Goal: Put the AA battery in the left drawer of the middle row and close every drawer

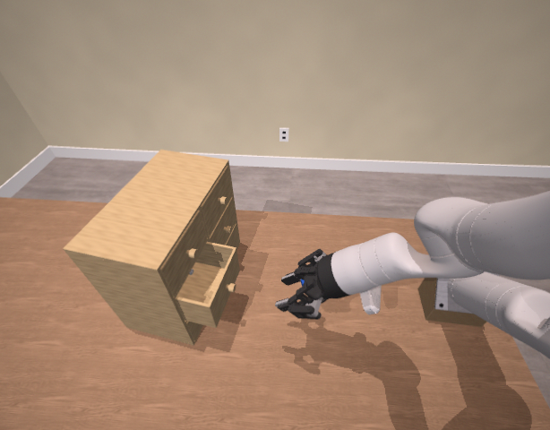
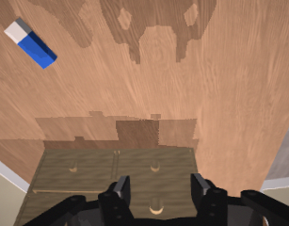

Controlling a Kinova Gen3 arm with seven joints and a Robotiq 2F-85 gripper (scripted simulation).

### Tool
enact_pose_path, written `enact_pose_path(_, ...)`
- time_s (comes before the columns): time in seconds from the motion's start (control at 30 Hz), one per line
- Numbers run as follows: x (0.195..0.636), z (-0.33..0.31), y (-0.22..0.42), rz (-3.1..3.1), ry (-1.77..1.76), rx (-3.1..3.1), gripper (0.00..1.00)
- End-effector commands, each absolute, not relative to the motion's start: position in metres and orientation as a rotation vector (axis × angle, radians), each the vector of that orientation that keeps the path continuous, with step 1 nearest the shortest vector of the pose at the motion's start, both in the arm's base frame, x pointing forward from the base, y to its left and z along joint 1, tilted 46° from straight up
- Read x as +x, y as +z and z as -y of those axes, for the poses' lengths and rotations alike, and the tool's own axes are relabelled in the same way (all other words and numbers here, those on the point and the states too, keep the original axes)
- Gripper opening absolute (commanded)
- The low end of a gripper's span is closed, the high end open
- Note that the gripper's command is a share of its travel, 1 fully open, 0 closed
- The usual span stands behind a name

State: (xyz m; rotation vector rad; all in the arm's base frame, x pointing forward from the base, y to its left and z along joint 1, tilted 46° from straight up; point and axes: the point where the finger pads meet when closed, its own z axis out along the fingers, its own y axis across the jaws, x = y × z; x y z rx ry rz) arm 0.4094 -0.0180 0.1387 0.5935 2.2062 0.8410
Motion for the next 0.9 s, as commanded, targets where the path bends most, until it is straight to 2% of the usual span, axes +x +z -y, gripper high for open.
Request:
enact_pose_path(0.0,0.403,0.019,0.135,-2.219,0.833,0.606,0.00)
enact_pose_path(0.53,0.403,0.018,0.134,-2.218,0.836,0.608,0.00)
enact_pose_path(0.87,0.420,0.018,0.130,-2.207,0.835,0.626,0.00)
